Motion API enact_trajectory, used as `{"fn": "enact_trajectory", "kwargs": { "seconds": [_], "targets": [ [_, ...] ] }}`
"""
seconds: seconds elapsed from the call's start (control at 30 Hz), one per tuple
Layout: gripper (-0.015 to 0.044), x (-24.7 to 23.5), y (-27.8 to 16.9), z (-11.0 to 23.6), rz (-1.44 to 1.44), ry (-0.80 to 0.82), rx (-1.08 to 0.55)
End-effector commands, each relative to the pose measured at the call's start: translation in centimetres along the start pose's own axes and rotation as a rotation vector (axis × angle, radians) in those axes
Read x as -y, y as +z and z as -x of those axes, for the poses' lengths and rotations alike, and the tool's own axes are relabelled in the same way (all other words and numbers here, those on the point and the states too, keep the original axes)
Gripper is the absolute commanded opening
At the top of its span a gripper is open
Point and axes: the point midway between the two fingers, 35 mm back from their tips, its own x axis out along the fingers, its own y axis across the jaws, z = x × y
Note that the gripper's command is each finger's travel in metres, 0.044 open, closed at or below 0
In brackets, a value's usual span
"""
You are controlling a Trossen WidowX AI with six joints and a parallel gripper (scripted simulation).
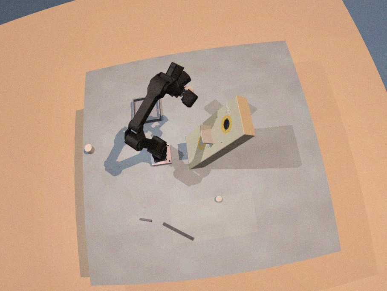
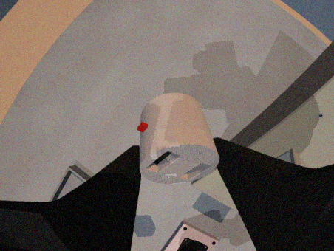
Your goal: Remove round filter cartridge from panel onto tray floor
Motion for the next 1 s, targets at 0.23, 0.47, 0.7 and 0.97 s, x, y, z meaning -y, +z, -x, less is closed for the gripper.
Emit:
{"fn": "enact_trajectory", "kwargs": {
  "seconds": [0.23, 0.47, 0.7, 0.97],
  "targets": [
    [0.0000, -5.4, -1.2, -0.6, 0.258, 0.150, 0.016],
    [0.0000, -8.6, -2.4, -0.7, 0.410, 0.237, 0.025],
    [0.0000, -9.7, -3.1, -1.3, 0.450, 0.261, 0.025],
    [0.0000, -13.0, -5.9, -3.1, 0.565, 0.329, 0.024]
  ]
}}
